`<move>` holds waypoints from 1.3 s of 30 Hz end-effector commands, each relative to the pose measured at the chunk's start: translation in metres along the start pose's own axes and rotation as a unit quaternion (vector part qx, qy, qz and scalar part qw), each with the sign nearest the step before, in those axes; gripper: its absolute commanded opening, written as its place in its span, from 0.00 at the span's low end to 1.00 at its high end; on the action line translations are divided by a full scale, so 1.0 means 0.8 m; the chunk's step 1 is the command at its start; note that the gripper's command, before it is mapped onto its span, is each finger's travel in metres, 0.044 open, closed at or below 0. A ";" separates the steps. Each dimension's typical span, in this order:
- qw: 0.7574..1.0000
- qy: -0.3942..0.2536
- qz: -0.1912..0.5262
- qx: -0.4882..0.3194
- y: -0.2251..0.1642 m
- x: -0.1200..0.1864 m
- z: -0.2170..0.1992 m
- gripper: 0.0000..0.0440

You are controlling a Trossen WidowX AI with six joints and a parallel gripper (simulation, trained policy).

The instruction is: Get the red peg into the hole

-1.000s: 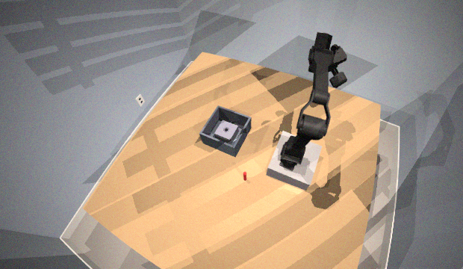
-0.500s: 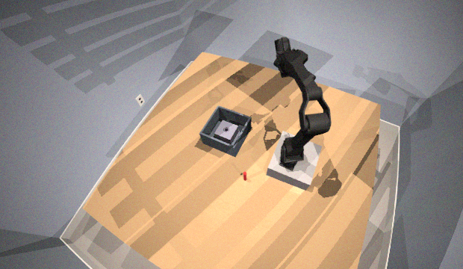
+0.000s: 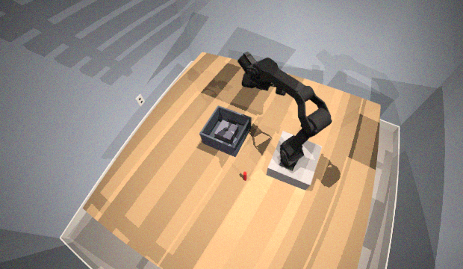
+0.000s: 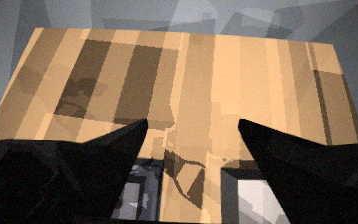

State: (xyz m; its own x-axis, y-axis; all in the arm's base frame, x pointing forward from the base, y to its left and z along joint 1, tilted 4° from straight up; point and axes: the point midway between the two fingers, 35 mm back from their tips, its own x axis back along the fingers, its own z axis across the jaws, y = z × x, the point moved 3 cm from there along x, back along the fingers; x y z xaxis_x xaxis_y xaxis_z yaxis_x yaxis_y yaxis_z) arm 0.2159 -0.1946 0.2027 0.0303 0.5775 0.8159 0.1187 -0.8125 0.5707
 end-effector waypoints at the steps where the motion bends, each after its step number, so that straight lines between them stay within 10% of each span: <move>1: 0.999 0.014 0.022 0.040 -0.032 0.010 0.016 1.00; 39: 0.919 0.012 0.184 0.348 -0.345 0.122 -0.010 1.00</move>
State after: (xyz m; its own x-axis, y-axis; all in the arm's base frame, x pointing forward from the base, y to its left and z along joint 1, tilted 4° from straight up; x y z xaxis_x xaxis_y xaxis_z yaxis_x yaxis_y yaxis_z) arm 0.1876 0.0781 0.1345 0.1400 0.2606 0.9552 0.7049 -0.7037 0.0887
